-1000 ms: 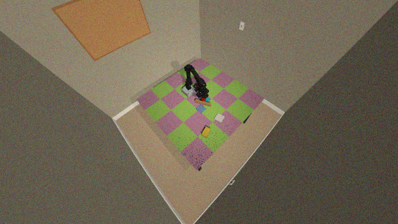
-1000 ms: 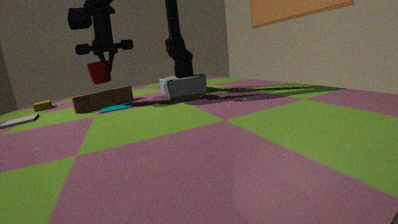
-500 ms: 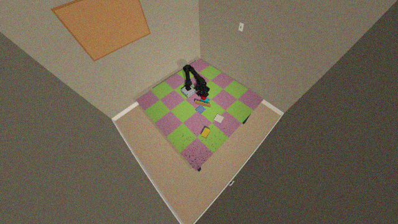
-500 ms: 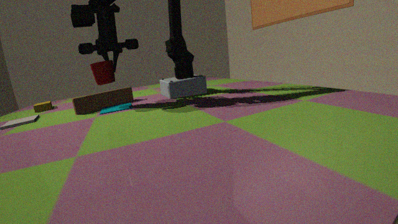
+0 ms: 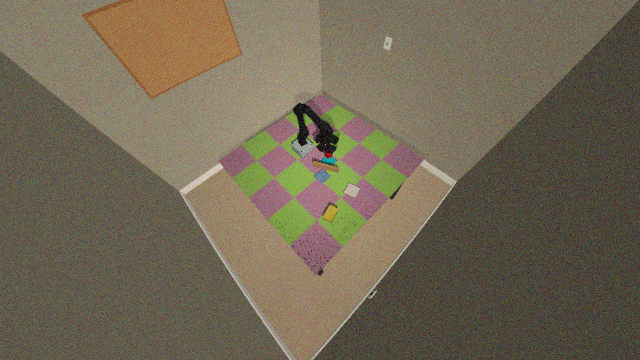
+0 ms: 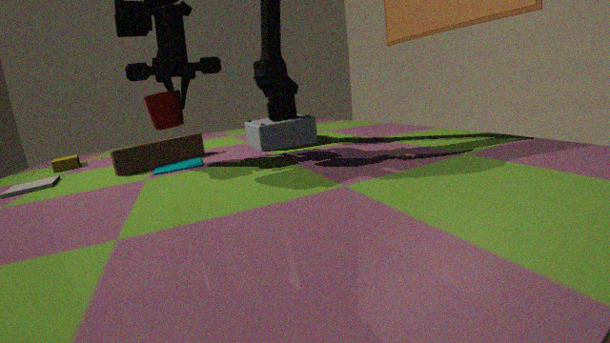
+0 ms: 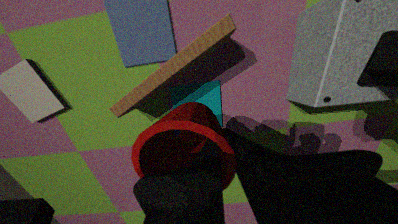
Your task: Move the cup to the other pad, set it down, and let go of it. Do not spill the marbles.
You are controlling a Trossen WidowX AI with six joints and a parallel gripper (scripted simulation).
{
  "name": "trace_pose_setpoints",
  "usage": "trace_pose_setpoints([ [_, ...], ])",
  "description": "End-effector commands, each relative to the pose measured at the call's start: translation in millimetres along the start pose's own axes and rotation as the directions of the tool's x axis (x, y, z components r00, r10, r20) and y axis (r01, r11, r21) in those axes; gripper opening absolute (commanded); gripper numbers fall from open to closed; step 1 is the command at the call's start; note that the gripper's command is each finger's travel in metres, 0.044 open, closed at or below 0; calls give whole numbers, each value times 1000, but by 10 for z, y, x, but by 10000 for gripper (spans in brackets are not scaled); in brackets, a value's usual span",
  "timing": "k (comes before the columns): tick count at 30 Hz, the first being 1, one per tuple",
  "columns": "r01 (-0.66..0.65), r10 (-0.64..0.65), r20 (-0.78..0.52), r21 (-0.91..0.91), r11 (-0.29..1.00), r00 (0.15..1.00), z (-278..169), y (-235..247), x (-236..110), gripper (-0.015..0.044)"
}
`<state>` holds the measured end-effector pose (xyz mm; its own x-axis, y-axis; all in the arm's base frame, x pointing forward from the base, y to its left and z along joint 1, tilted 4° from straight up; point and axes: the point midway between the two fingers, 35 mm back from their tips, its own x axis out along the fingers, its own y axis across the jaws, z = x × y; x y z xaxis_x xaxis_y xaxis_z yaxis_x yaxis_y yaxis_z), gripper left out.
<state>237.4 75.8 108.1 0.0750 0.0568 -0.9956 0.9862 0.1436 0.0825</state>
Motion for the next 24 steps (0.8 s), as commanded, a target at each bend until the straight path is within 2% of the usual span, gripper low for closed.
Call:
trace_pose_setpoints([
  [1, 4, -4, 4, 5, 1000, 1000, -49, -56, 9, 0],
  [24, 4, -4, 4, 5, 1000, 1000, -61, -47, 285, 0],
])
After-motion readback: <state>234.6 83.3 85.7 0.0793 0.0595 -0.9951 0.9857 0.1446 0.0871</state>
